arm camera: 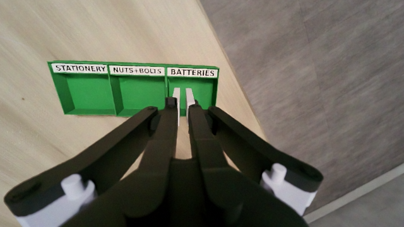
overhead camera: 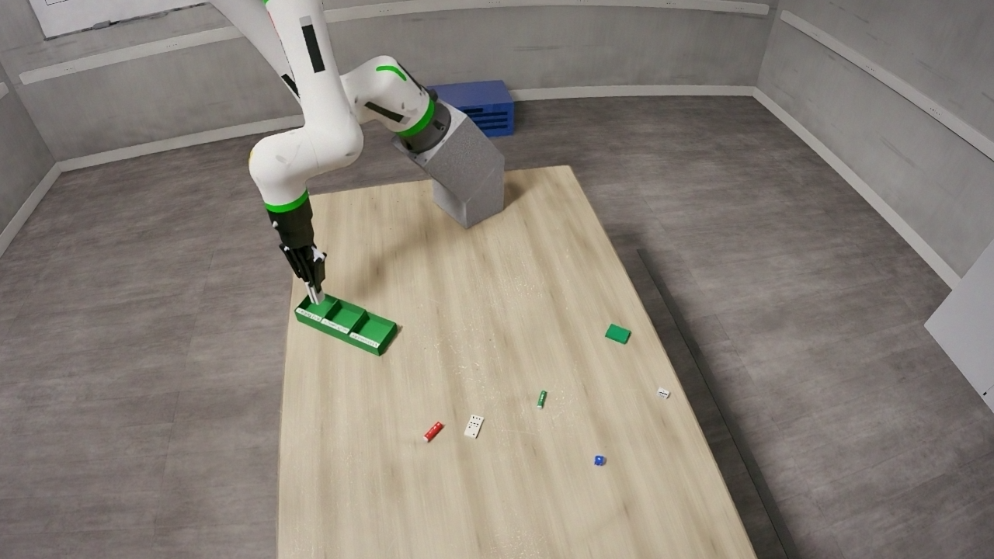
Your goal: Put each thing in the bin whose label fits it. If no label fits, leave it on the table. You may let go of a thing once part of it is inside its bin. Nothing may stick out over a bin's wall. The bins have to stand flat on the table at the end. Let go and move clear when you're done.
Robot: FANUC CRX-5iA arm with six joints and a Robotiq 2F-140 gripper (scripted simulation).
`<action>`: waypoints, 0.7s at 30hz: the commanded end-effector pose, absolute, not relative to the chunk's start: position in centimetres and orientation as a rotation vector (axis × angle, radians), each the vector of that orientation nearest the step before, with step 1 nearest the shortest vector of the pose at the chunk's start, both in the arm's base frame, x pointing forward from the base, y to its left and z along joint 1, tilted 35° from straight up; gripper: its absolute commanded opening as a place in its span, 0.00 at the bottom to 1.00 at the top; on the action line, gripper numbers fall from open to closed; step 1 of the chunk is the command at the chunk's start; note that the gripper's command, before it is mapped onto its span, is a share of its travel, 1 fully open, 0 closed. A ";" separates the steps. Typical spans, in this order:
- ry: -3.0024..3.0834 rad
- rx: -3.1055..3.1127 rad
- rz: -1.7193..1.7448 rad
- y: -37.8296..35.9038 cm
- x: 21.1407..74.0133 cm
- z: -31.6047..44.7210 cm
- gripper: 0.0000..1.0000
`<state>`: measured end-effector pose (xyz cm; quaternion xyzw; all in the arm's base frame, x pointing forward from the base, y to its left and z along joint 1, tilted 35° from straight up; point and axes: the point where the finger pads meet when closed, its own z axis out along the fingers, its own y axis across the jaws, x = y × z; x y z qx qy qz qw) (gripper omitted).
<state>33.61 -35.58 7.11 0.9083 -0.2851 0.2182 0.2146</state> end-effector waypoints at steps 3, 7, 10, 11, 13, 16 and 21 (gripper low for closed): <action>-0.791 2.522 0.601 -35.4 33.5 7.6 0.15; -0.791 2.522 0.601 -33.9 34.7 7.0 0.15; -0.791 2.522 0.601 -32.8 35.6 6.6 0.15; -0.791 2.522 0.601 -32.4 35.9 6.5 0.15; -0.791 2.522 0.601 -31.6 36.6 6.2 0.15; -0.791 2.522 0.601 -30.5 37.5 5.9 0.15; -0.791 2.522 0.601 -29.4 38.4 5.5 0.15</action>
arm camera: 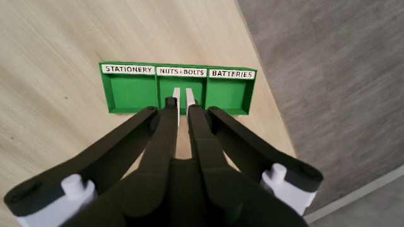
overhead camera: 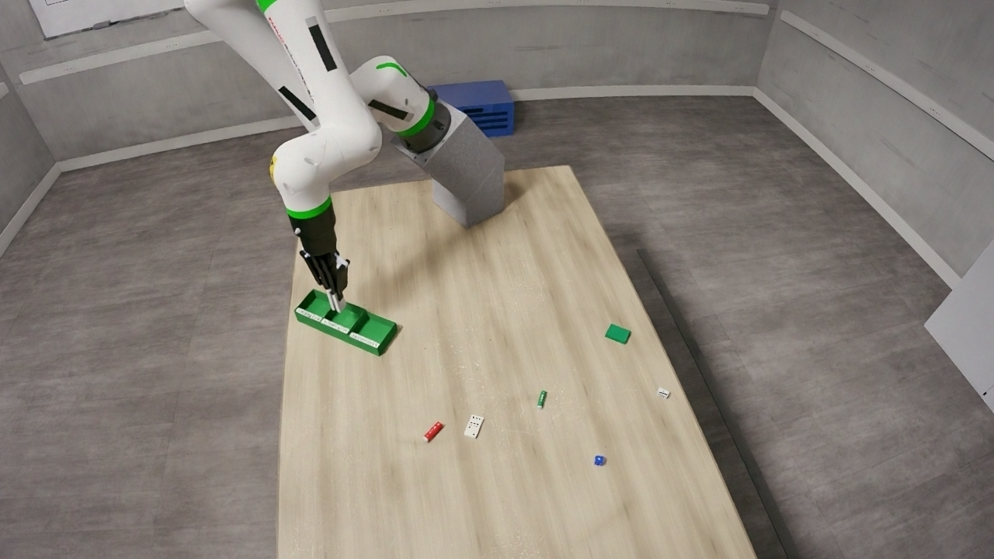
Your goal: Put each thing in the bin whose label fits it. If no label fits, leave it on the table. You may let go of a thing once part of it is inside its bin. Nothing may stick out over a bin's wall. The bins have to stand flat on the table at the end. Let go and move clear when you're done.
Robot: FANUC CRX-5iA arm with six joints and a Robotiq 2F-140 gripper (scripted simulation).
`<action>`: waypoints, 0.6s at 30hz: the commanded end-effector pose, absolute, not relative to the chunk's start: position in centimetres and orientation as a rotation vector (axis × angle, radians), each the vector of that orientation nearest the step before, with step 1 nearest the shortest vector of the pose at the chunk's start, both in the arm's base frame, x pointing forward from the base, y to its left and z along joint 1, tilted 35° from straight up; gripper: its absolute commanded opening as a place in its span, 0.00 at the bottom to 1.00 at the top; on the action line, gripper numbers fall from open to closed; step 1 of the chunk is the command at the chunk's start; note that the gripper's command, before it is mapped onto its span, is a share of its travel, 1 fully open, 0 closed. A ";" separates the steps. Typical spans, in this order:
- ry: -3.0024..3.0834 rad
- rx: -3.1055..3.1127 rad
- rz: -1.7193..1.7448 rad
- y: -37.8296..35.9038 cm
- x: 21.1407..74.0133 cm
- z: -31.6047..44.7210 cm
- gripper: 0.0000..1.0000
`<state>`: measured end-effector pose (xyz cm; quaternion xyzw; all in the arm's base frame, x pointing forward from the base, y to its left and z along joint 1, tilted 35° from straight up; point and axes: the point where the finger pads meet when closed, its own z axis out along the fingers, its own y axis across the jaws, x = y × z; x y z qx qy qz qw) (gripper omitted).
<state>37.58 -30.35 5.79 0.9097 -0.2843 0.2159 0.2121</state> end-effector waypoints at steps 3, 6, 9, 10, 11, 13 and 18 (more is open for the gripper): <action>-0.791 2.522 0.601 -29.1 38.6 5.3 0.15; -0.791 2.522 0.601 -29.2 38.7 5.1 0.15; -0.791 2.522 0.601 -29.6 38.9 4.5 0.15; -0.791 2.522 0.601 -29.8 39.0 4.3 0.15; -0.791 2.522 0.601 -29.9 39.1 4.0 0.15; -0.791 2.522 0.601 -30.1 39.1 3.8 0.15; -0.791 2.522 0.601 -30.6 39.4 3.0 0.15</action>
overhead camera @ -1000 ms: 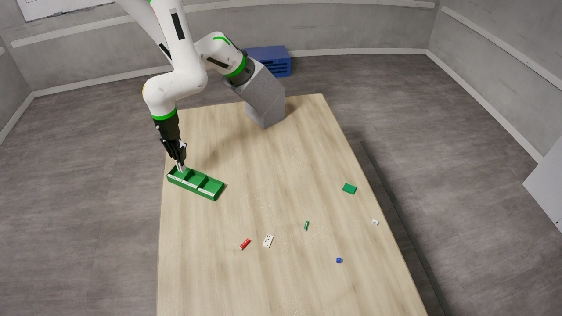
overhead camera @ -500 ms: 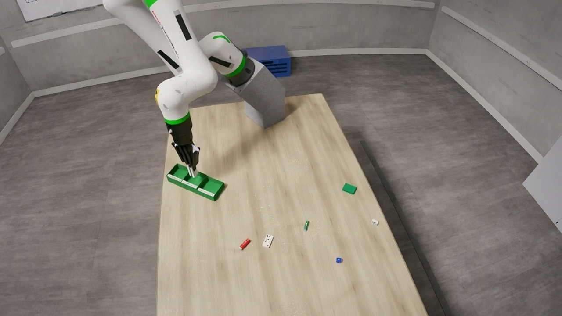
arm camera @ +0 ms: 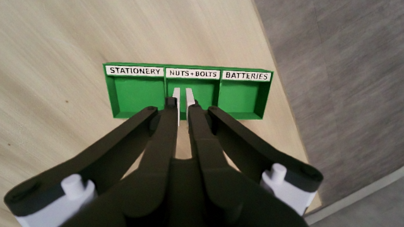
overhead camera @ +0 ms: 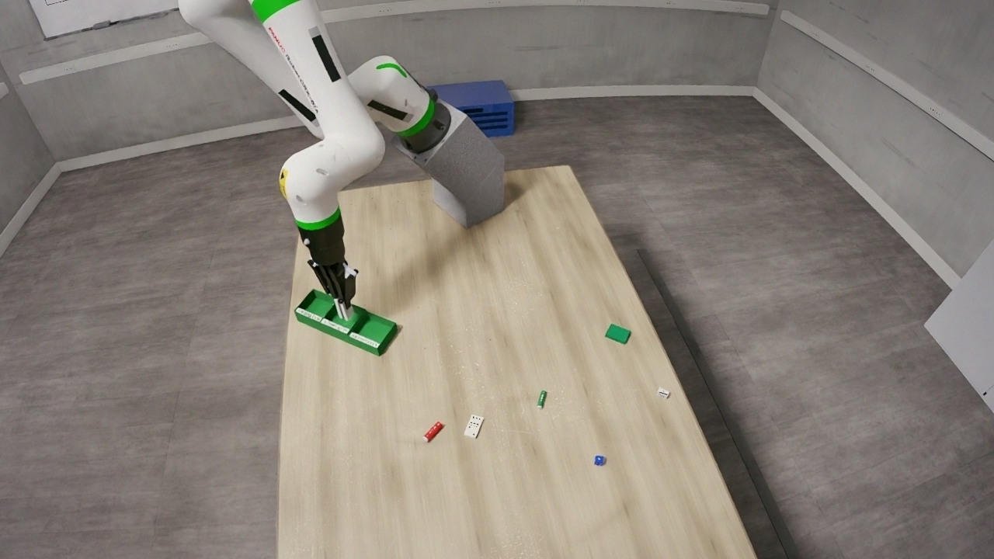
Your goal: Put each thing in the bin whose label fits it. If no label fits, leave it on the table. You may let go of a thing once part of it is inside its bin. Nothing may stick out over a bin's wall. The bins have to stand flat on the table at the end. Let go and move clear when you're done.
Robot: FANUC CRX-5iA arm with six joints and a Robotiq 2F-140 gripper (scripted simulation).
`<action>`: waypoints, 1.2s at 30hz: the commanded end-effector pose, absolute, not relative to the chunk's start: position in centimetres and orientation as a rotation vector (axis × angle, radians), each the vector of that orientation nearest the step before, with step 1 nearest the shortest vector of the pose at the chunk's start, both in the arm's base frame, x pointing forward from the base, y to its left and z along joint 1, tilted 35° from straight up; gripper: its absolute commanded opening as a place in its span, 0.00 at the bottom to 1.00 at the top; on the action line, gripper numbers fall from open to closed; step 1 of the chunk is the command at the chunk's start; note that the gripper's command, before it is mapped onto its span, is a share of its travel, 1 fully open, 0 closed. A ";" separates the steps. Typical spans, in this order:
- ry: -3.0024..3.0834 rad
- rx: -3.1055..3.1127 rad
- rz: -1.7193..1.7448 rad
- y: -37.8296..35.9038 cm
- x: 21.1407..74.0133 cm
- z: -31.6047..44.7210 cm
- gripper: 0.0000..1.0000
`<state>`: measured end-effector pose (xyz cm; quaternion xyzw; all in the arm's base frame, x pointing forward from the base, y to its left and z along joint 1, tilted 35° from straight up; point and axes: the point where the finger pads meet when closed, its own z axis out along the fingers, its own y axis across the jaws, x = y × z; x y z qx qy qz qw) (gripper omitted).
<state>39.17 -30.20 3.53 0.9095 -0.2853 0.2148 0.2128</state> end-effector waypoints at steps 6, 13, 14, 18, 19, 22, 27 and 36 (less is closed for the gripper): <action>-0.791 2.522 0.601 -31.4 39.9 1.7 0.15; -0.791 2.522 0.601 -31.8 40.1 1.1 0.15; -0.791 2.522 0.601 -31.8 40.1 1.1 0.15; -0.791 2.522 0.601 -31.8 40.1 1.1 0.15; -0.791 2.522 0.601 -31.8 40.1 1.1 0.15; -0.791 2.522 0.601 -31.8 40.1 1.1 0.15; -0.791 2.522 0.601 -31.8 40.1 1.1 0.15; -0.791 2.522 0.601 -31.8 40.1 1.1 0.15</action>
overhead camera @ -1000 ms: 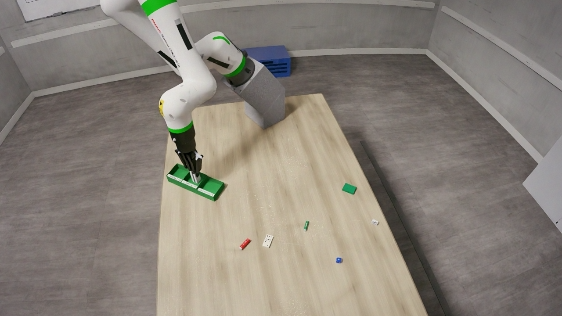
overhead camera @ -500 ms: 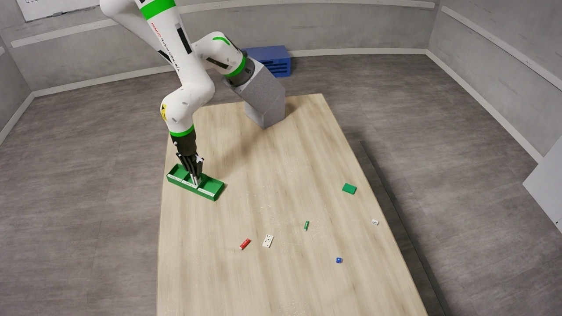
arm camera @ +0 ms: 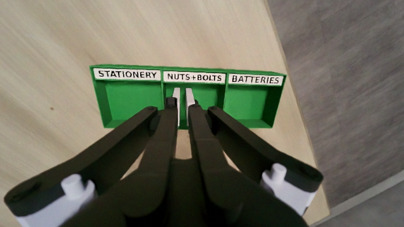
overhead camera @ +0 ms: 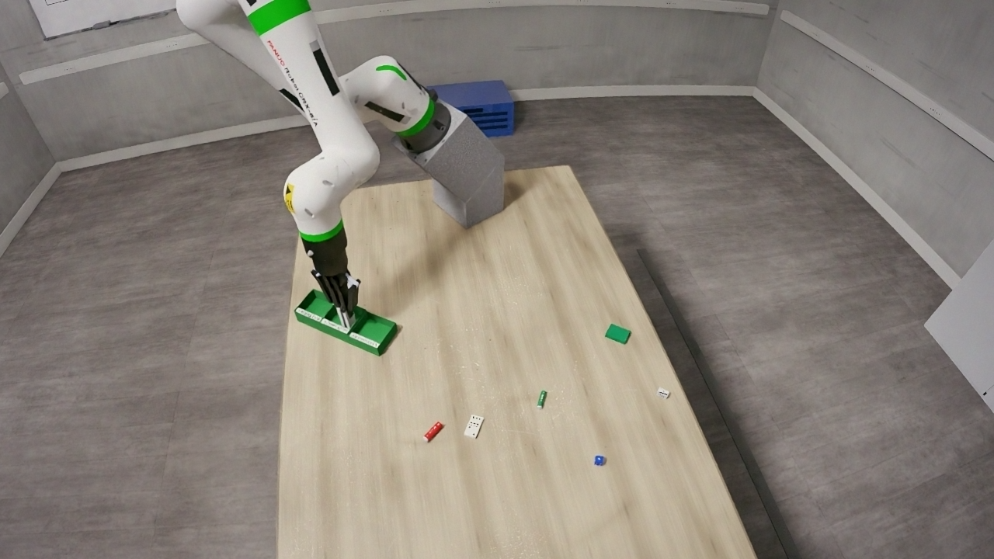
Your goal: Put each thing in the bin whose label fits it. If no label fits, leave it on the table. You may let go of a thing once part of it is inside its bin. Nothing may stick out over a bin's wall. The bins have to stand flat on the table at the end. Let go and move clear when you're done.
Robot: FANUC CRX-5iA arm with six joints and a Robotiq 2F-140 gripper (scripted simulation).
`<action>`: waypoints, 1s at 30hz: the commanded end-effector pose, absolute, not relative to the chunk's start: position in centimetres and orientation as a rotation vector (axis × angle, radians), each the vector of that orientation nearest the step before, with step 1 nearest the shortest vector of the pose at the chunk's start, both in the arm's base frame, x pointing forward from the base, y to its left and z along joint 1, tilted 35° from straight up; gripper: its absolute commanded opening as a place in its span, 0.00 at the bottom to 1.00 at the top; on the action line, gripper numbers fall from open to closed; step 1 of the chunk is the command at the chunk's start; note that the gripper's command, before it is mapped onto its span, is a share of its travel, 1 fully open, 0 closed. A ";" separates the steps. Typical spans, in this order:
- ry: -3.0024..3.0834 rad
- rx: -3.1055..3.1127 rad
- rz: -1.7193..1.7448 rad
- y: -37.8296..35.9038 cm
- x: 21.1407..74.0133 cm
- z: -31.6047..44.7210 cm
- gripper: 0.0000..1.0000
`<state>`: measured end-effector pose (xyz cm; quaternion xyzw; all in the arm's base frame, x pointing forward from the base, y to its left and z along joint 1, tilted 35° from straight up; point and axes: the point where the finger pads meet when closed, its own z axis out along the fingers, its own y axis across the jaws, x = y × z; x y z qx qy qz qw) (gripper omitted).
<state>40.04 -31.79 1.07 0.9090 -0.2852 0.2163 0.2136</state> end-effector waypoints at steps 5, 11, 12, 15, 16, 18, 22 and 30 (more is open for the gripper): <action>-0.791 2.522 0.601 -31.8 40.1 1.1 0.15; -0.791 2.522 0.601 -31.8 40.1 1.1 0.15; -0.791 2.522 0.601 -31.8 40.1 1.1 0.15; -0.791 2.522 0.601 -31.8 40.1 1.1 0.15; -0.791 2.522 0.601 -31.8 40.1 1.1 0.15; -0.791 2.522 0.601 -31.8 40.1 1.1 0.15; -0.791 2.522 0.601 -31.6 40.0 1.3 0.15; -0.791 2.522 0.601 -31.2 39.8 1.9 0.15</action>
